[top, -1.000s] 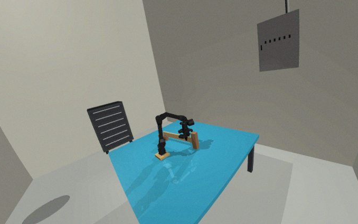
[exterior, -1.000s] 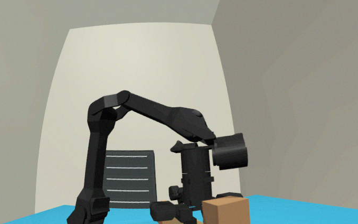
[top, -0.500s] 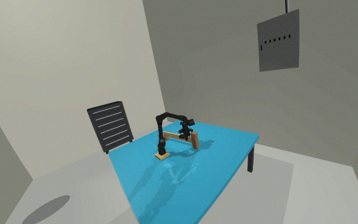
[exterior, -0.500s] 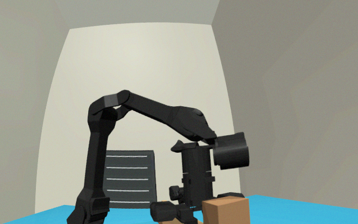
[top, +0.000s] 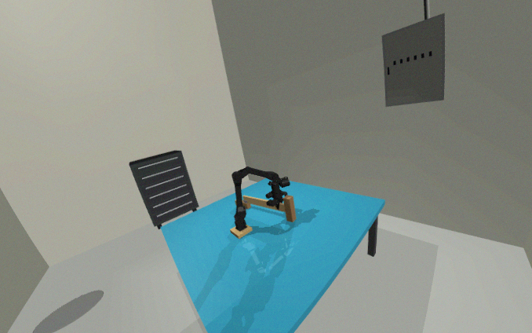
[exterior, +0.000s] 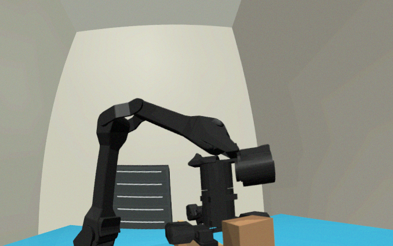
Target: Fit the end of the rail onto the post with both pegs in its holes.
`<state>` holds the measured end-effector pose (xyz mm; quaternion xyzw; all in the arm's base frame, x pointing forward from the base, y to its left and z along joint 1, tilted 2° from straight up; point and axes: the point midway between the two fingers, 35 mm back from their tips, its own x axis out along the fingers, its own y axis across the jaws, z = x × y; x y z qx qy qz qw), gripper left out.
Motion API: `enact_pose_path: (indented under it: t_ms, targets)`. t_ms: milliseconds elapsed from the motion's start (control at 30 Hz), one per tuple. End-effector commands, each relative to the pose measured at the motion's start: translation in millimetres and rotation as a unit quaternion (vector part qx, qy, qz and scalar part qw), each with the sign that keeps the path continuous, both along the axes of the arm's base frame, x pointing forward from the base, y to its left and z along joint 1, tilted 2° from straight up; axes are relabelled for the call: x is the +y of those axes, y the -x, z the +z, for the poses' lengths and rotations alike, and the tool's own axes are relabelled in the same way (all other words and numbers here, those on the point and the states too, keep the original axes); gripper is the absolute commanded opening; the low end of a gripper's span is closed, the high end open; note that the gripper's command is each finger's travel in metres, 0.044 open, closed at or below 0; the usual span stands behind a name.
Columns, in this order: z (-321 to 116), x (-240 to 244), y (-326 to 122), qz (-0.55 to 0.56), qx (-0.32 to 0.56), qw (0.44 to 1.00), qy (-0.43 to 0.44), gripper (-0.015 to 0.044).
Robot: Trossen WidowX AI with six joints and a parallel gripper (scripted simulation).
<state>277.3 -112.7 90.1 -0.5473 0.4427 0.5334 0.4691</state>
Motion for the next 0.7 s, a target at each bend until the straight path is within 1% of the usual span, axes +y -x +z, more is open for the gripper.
enact_pose_path:
  t_ms: [0, 400, 667]
  targets:
    - [1.3, -2.3, -1.4, 0.001, -0.002, 1.0, 0.002, 0.0]
    - [1.4, -6.1, -2.0, 0.001, -0.002, 1.0, 0.002, 0.0]
    - [-0.1, -3.9, -0.6, 0.0, 0.0, 1.0, 0.0, 0.021]
